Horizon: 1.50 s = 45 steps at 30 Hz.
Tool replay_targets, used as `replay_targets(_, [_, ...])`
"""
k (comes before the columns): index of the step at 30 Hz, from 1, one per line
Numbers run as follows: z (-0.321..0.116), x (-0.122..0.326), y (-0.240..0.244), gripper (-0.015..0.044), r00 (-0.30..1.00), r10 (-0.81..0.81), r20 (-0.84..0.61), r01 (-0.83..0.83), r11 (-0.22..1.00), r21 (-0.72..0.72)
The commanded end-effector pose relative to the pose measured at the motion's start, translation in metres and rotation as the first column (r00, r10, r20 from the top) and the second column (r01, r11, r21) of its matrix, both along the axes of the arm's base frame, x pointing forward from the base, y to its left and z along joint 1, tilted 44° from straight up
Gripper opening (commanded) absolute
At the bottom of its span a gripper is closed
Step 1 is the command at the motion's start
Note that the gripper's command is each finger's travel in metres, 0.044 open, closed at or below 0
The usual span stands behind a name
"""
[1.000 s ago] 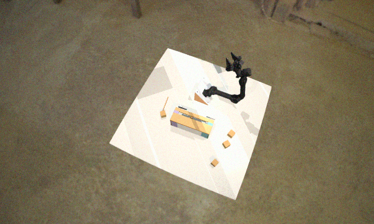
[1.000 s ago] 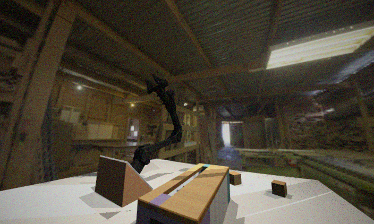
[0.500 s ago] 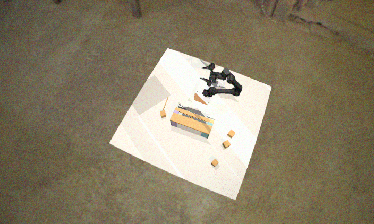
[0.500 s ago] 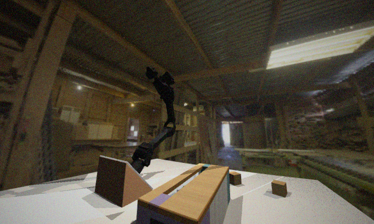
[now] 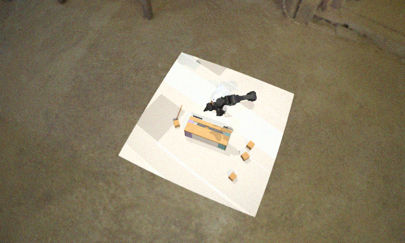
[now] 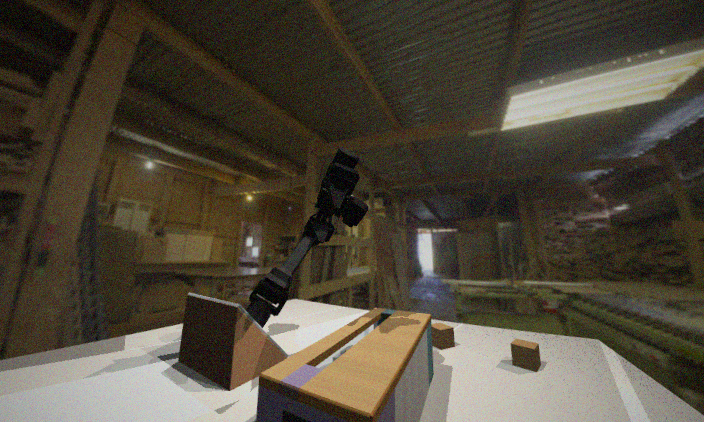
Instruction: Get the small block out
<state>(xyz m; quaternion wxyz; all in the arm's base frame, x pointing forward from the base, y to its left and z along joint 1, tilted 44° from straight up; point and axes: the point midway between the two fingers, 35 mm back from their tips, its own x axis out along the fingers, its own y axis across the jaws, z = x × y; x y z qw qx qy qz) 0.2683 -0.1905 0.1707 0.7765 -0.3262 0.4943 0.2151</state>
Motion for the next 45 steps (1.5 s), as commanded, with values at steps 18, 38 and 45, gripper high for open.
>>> replay_targets(18, [-0.074, 0.004, 0.145, 0.04, 0.604, 0.791, -0.1, -0.753, 0.607, 0.255])
replay_targets(38, [-0.096, 0.006, 0.167, 0.04, 0.604, 0.791, -0.101, -0.753, 0.607, 0.253])
replay_targets(45, [-0.104, 0.006, 0.176, 0.04, 0.604, 0.791, -0.1, -0.753, 0.607, 0.253])
